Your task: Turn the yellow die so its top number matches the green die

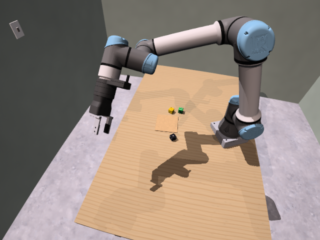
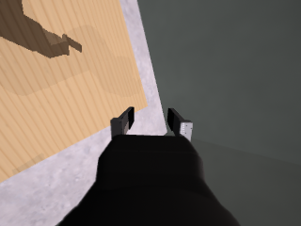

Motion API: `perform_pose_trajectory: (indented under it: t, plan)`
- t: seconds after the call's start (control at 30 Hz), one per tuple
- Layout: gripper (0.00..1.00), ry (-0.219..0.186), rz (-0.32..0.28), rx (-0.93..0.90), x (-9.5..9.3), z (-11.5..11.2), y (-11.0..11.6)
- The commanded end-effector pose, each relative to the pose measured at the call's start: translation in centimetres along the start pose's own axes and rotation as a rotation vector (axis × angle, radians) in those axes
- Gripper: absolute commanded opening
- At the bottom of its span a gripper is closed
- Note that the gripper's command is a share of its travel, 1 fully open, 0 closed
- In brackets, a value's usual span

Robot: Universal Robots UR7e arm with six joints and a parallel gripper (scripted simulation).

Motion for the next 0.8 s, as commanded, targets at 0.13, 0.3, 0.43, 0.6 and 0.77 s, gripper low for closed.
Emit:
perform_pose_trajectory:
  t: [0.13,0.3,0.43,0.6,0.77]
  plan:
    - [1.0,-0.122,-0.091,-0.053,5.5,-9.3,1.0]
    - [1.0,-0.195,-0.13,-0.086,8.4,-14.4,0.6]
    - [1.0,-0.248,-0.152,-0.112,10.3,-18.0,0.0]
    - [1.0,-0.329,-0.179,-0.153,13.1,-23.2,-1.7]
    - [1.0,-0.41,-0.197,-0.197,15.6,-28.1,-4.0]
Point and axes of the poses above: the point where the finger pads meet when closed, its own x axis back along the fingers, its own z axis across the jaws, y = z × x, the point moved 7 cm from there along x, back along the fingers, and after that the axes turned 13 degrees about x, right-handed, at the moved point
